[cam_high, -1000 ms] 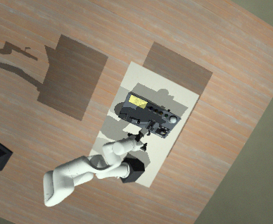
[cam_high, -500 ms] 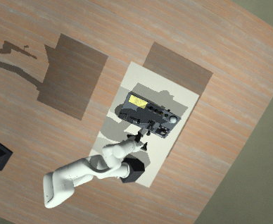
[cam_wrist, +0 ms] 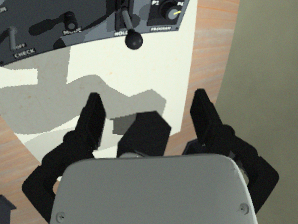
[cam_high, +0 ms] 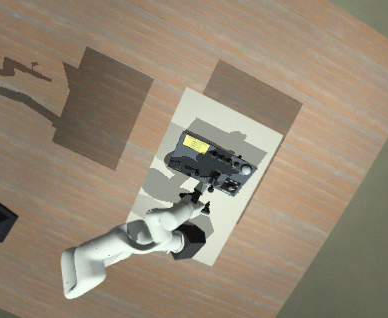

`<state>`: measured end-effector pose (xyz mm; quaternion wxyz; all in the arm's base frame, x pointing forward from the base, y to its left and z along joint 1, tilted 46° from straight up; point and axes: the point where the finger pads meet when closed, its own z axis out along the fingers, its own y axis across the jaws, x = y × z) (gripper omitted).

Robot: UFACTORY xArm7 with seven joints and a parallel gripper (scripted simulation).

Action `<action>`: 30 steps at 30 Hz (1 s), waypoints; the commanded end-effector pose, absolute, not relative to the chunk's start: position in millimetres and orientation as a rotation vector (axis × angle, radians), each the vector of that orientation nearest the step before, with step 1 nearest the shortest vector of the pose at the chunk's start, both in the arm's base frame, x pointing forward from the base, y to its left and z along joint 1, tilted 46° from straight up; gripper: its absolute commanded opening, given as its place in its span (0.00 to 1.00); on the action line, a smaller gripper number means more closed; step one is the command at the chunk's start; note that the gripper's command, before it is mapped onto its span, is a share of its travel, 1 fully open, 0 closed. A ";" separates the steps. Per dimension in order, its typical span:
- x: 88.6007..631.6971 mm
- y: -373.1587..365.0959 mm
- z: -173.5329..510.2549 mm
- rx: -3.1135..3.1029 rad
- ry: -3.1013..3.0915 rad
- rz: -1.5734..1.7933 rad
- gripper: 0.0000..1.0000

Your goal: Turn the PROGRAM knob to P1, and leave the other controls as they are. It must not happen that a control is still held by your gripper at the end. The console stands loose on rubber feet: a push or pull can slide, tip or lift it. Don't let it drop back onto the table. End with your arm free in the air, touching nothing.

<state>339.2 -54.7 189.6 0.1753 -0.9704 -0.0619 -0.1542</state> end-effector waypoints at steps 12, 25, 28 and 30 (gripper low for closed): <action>341.2 -58.8 197.0 -2.665 -0.317 -0.573 1.00; 342.1 -58.9 200.2 -2.564 -0.461 -0.710 1.00; 342.1 -58.9 200.2 -2.564 -0.461 -0.710 1.00; 342.1 -58.9 200.2 -2.564 -0.461 -0.710 1.00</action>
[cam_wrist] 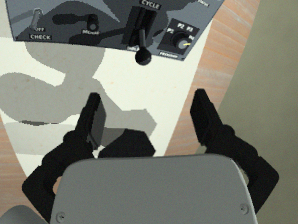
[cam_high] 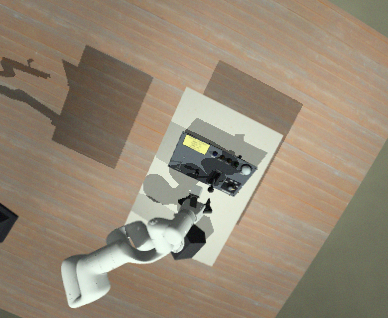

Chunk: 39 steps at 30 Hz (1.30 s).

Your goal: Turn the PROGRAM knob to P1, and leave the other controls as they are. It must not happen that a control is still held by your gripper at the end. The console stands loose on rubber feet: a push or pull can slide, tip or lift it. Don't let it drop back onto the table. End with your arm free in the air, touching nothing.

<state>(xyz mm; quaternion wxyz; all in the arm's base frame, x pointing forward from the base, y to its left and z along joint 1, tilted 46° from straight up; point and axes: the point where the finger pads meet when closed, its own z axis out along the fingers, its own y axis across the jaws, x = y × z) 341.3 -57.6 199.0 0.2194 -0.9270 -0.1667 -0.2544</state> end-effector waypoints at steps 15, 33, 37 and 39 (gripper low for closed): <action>342.8 -55.8 200.4 -2.452 -0.593 -0.844 1.00; 343.5 -48.9 197.7 -2.331 -0.711 -0.973 1.00; 343.7 -44.1 195.6 -2.269 -0.763 -1.034 1.00; 343.9 -38.4 193.0 -2.207 -0.810 -1.093 1.00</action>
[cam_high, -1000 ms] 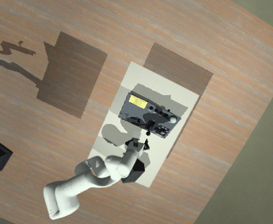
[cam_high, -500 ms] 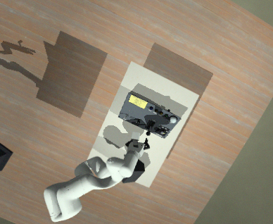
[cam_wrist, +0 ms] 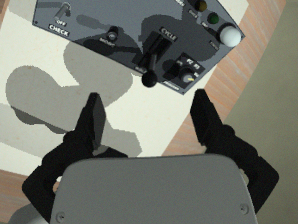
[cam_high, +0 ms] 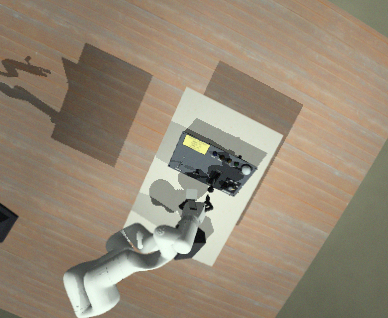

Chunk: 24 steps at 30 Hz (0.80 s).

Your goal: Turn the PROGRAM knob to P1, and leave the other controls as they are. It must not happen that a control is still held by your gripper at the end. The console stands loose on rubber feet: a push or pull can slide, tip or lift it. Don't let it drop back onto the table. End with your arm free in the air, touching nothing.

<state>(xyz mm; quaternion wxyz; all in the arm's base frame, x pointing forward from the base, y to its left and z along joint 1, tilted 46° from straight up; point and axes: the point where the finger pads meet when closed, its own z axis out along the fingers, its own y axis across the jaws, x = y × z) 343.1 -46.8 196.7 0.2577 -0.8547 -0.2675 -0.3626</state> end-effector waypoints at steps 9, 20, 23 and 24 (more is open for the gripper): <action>343.9 -38.4 193.0 -2.207 -0.810 -1.093 1.00; 343.8 -24.6 187.2 -2.085 -0.890 -1.201 1.00; 343.8 -24.6 187.2 -2.085 -0.890 -1.201 1.00; 343.8 -24.6 187.2 -2.085 -0.890 -1.201 1.00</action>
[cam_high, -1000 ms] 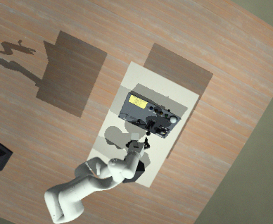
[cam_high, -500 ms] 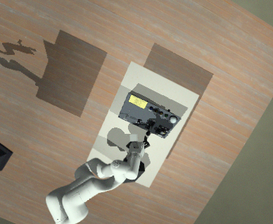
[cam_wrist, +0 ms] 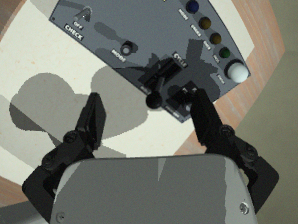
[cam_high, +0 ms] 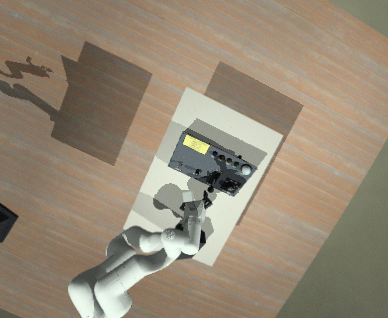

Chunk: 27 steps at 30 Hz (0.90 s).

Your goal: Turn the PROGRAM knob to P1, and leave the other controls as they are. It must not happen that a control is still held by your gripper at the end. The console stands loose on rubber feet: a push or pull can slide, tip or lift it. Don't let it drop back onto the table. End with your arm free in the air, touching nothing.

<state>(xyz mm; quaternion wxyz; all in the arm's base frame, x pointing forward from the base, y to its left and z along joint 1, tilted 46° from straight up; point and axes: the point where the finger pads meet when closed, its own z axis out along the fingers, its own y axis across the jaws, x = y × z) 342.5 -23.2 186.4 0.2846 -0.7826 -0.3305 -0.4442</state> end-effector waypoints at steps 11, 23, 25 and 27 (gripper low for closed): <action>343.0 -8.4 181.1 -1.969 -0.953 -1.297 1.00; 343.0 -8.4 181.1 -1.969 -0.953 -1.297 1.00; 342.3 0.2 178.2 -1.915 -0.977 -1.340 1.00; 341.4 9.0 175.6 -1.864 -0.999 -1.380 1.00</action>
